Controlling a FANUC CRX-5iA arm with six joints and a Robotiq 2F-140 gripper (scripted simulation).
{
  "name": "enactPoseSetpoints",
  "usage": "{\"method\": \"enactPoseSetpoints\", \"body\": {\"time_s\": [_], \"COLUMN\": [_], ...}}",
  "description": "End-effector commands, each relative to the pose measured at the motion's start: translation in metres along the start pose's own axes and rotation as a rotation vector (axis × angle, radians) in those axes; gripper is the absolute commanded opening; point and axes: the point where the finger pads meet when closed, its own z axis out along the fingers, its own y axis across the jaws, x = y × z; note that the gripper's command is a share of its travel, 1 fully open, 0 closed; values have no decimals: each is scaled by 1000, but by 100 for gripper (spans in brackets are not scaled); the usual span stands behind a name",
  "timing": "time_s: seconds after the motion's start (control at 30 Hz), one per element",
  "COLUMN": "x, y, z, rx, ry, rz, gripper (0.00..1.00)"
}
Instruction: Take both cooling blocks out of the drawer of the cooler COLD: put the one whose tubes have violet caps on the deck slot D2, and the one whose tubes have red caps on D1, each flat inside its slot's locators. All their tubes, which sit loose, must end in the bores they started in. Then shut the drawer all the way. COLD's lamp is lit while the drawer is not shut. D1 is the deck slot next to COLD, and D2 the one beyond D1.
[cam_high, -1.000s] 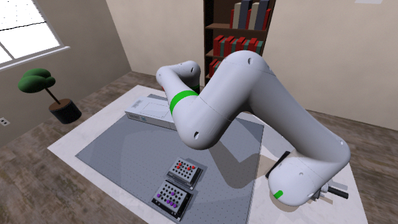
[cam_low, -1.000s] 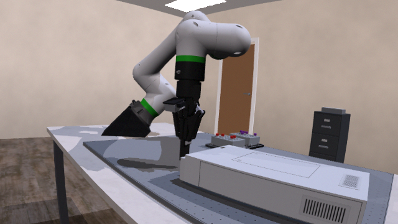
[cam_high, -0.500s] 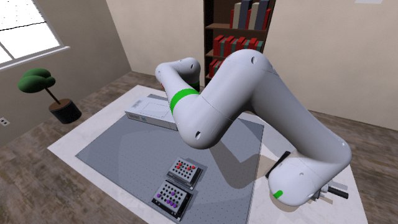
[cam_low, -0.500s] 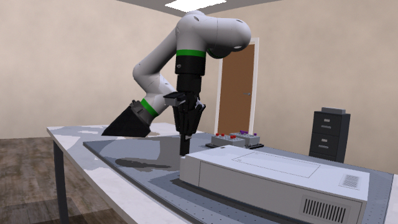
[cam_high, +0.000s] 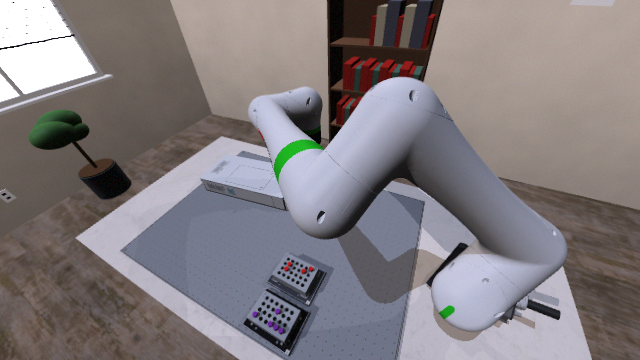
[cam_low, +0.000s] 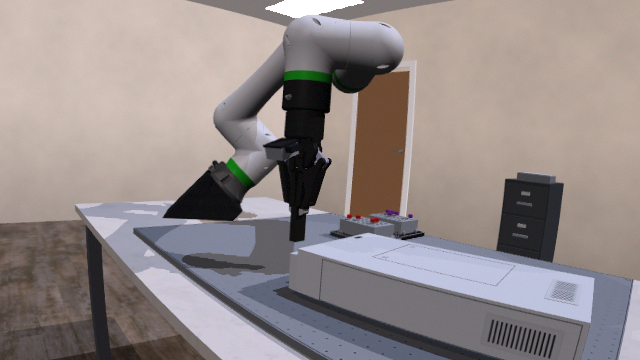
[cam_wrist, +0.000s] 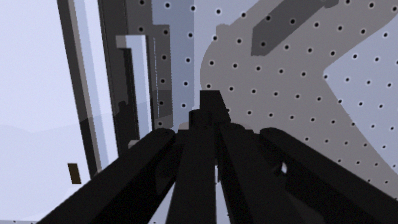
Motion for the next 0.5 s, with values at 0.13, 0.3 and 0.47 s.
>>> {"method": "enactPoseSetpoints", "body": {"time_s": [0.13, 0.3, 0.47], "x": [0, 0, 0], "y": [0, 0, 0], "z": [-7, -13, -20], "rx": [1, 1, 1], "ry": [2, 2, 2], "rz": [0, 0, 0], "gripper": [10, 10, 10]}}
